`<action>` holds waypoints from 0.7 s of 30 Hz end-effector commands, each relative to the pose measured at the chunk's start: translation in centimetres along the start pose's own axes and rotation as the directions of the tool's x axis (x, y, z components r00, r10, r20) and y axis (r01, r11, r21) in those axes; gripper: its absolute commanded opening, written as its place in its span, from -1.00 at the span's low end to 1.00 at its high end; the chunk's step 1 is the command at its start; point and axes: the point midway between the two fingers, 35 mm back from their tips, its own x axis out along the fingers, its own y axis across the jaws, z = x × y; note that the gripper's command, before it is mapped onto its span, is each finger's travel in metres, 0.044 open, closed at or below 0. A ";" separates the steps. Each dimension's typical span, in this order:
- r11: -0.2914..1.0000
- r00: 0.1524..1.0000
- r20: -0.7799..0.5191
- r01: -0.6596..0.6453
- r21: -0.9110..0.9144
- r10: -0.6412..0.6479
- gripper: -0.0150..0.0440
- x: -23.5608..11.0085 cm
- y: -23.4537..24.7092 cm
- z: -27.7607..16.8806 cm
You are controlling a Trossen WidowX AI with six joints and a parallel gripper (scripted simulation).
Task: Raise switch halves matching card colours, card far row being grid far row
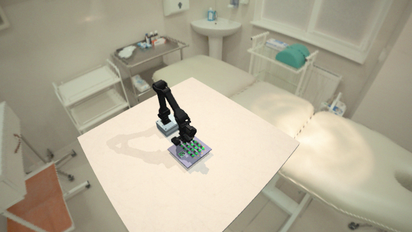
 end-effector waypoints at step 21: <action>1.000 1.000 0.001 0.000 -0.004 0.000 -0.49 0.3 0.0 0.0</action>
